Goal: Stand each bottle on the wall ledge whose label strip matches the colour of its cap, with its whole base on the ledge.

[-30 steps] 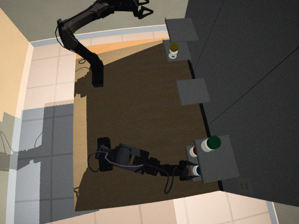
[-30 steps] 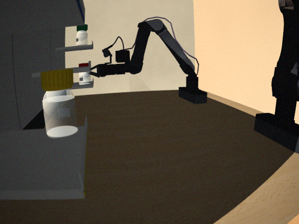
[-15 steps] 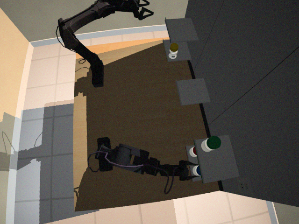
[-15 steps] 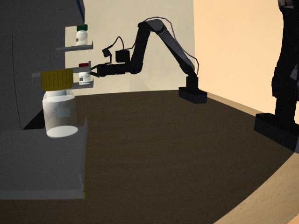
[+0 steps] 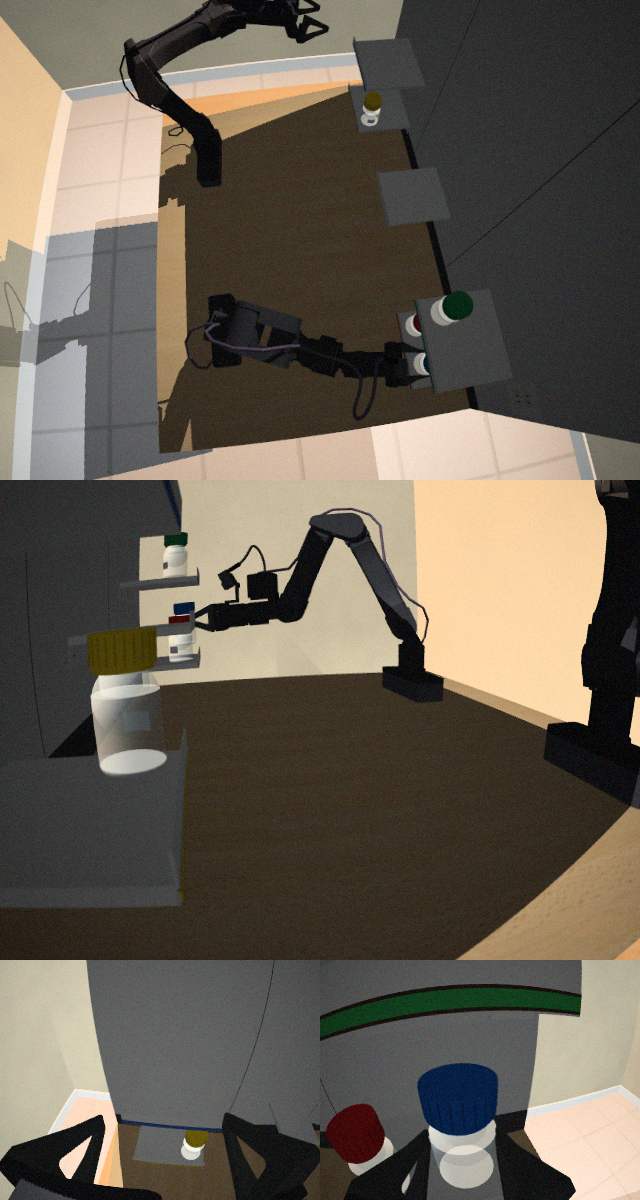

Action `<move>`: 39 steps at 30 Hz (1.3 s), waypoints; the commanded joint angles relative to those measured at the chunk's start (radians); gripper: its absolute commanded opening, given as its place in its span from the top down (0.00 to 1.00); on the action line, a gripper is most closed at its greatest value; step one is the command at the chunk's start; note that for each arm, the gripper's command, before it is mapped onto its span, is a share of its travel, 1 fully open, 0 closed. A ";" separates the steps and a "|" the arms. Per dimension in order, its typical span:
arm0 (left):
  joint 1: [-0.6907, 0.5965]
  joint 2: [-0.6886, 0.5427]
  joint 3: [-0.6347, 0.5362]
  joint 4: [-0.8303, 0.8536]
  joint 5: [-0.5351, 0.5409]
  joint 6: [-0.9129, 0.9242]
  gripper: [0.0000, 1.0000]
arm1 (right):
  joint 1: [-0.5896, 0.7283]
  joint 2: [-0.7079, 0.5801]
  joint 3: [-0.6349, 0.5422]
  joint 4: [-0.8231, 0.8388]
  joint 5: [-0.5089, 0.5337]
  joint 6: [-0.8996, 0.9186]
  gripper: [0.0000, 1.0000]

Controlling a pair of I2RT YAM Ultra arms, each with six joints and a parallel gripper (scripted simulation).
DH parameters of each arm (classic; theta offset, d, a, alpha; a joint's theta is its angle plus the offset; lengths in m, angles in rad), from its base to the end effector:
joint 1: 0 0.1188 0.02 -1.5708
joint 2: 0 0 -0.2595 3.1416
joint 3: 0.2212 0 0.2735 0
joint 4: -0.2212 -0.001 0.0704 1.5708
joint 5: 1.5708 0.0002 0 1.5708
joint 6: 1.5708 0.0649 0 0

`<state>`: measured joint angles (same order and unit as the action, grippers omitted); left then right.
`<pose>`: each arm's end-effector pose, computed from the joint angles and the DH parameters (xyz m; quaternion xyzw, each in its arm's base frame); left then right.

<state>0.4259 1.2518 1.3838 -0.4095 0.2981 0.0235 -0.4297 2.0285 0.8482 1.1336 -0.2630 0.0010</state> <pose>0.3012 0.1168 0.4233 -0.0701 0.7912 0.0172 0.6073 0.3935 -0.1607 0.1213 0.0648 0.7200 -0.0529 0.6890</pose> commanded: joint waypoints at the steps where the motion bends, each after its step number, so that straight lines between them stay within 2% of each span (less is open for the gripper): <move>1: 0.002 -0.004 0.023 -0.014 0.002 0.008 0.00 | -0.009 -0.089 0.034 -0.052 -0.014 -0.001 0.51; 22: 0.002 -0.004 0.023 -0.014 0.002 0.008 0.00 | -0.014 -0.116 0.010 -0.045 -0.018 -0.003 0.51; 39: 0.002 -0.004 0.023 -0.014 0.002 0.008 0.00 | -0.040 -0.170 -0.097 -0.017 -0.029 -0.003 0.51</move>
<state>0.4259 1.2518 1.3838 -0.4095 0.2981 0.0235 -0.4492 1.9141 0.7643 1.0515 -0.2790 0.0010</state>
